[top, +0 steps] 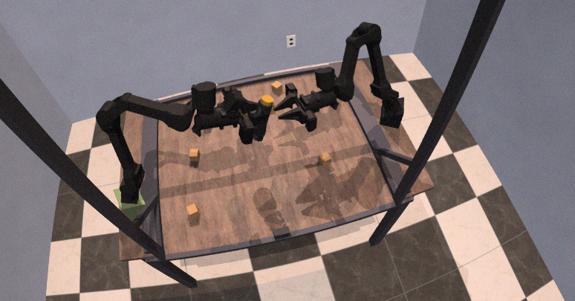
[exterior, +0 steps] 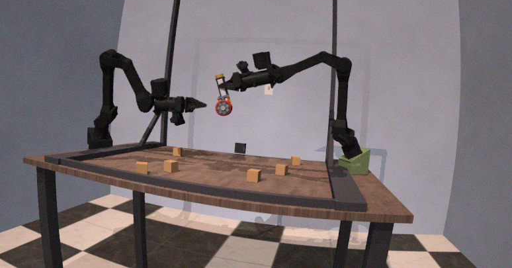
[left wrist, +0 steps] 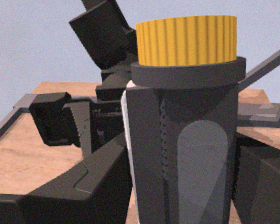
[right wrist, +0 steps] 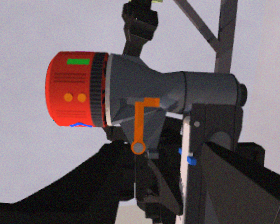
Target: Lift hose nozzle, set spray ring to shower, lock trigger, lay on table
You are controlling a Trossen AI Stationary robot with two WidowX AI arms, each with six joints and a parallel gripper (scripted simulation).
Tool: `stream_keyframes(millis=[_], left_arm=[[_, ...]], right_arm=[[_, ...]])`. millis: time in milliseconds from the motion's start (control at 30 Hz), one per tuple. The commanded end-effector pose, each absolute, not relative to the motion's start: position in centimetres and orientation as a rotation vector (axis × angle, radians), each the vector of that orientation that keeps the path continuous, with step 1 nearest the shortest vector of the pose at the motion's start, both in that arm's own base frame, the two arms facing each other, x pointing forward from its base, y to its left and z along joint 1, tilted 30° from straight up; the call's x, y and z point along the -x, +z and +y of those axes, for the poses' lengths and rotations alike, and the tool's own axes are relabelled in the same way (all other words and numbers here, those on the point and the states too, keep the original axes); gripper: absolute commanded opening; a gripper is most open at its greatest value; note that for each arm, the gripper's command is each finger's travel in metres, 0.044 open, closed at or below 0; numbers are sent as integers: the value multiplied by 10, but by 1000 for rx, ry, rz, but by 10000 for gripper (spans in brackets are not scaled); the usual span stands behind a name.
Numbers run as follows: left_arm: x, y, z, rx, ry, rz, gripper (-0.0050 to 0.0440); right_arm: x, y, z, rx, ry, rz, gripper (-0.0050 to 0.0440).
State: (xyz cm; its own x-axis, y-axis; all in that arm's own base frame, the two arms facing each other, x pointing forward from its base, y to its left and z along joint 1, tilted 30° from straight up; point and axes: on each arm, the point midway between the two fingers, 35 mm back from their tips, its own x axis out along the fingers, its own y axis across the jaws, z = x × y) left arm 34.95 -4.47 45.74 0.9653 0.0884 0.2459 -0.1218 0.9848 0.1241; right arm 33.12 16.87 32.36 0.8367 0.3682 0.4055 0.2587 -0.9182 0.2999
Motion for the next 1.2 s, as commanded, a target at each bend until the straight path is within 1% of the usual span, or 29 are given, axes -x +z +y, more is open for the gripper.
stream_keyframes(millis=[0, 1167], left_arm=[[-341, 471, -43, -134, 107, -281, 170], [-341, 471, -43, -134, 107, -281, 170]], right_arm=[[-335, 335, 171, -2782, 716, 484, 173], [-374, 358, 188, -2789, 721, 484, 173]])
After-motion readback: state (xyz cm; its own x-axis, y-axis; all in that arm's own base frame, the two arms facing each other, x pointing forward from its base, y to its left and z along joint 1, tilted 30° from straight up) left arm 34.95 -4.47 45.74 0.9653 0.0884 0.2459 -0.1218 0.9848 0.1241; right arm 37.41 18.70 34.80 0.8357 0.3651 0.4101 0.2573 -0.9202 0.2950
